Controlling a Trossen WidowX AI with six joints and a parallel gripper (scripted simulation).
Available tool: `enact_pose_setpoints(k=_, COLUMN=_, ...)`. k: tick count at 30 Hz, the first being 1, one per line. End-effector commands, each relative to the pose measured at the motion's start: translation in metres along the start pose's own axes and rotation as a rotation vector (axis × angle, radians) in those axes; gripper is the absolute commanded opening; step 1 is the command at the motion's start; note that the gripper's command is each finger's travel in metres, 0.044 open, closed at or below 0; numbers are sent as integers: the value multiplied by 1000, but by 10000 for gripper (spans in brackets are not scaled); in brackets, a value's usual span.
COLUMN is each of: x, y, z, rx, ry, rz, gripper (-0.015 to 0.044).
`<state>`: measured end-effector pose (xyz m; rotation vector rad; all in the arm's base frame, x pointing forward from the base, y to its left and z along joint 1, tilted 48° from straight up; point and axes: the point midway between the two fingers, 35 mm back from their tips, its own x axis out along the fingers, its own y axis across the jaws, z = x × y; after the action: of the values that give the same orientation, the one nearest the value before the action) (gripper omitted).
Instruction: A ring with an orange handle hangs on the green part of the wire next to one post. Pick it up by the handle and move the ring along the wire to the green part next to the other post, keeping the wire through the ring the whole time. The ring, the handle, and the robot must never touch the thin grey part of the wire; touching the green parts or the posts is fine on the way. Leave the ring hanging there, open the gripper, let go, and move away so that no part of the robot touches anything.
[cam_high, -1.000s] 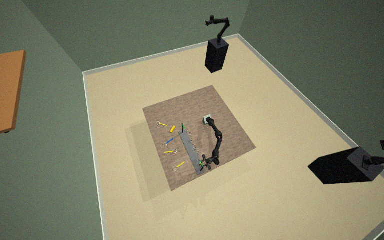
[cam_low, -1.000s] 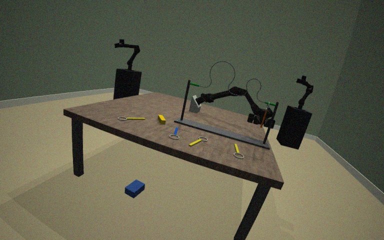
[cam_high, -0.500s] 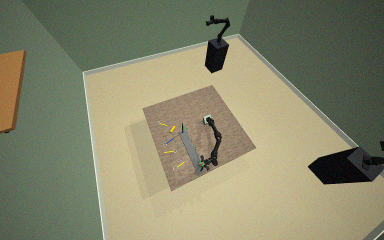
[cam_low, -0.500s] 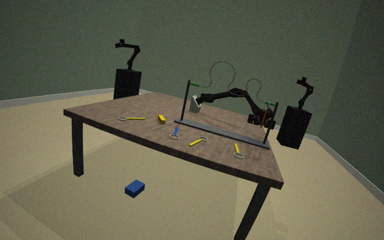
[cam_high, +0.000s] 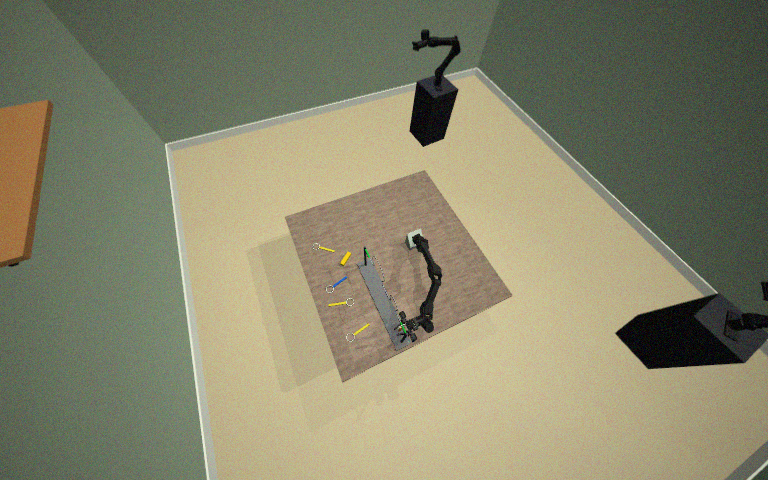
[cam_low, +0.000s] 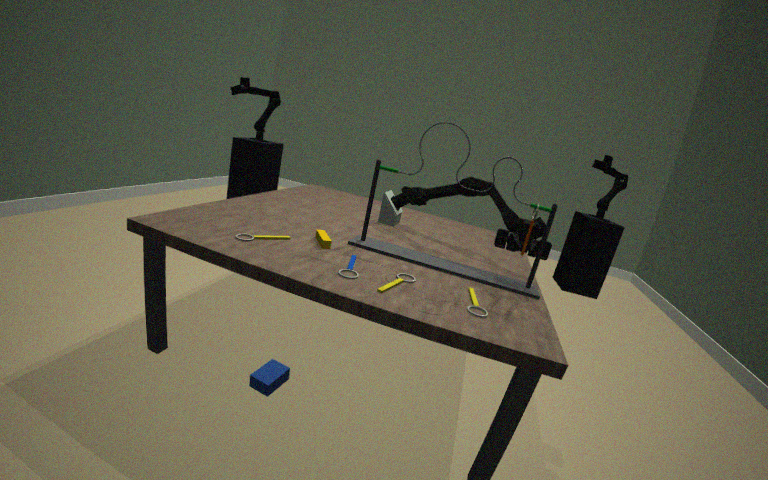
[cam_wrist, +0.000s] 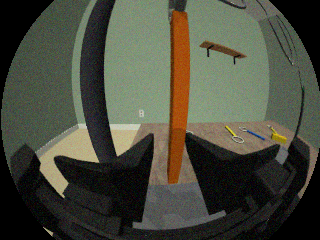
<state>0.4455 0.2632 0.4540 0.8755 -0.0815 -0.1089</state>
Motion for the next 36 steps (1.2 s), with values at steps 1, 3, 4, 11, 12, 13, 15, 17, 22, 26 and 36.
enact_pose_setpoints(k=1, x=1, y=0, z=-2, rx=0, ry=5, rz=0, gripper=160)
enact_pose_setpoints(k=3, x=1, y=0, z=-2, rx=0, ry=5, rz=0, gripper=160)
enact_pose_setpoints(k=4, x=1, y=0, z=-2, rx=0, ry=5, rz=0, gripper=160)
enact_pose_setpoints(k=11, x=1, y=0, z=-2, rx=0, ry=5, rz=0, gripper=160)
enact_pose_setpoints(k=12, x=0, y=0, z=-1, rx=-1, ry=1, rz=-1, gripper=134)
enact_pose_setpoints(k=13, x=0, y=0, z=-1, rx=-1, ry=1, rz=-1, gripper=107)
enact_pose_setpoints(k=15, x=0, y=0, z=-1, rx=-1, ry=1, rz=-1, gripper=55)
enact_pose_setpoints(k=17, x=0, y=0, z=-1, rx=-1, ry=1, rz=-1, gripper=3)
enact_pose_setpoints(k=22, x=0, y=0, z=-1, rx=-1, ry=1, rz=-1, gripper=-129)
enact_pose_setpoints(k=26, x=0, y=0, z=-1, rx=-1, ry=1, rz=-1, gripper=-150)
enact_pose_setpoints(k=36, x=1, y=-2, z=15, rx=-1, ry=-1, rz=-1, gripper=-150)
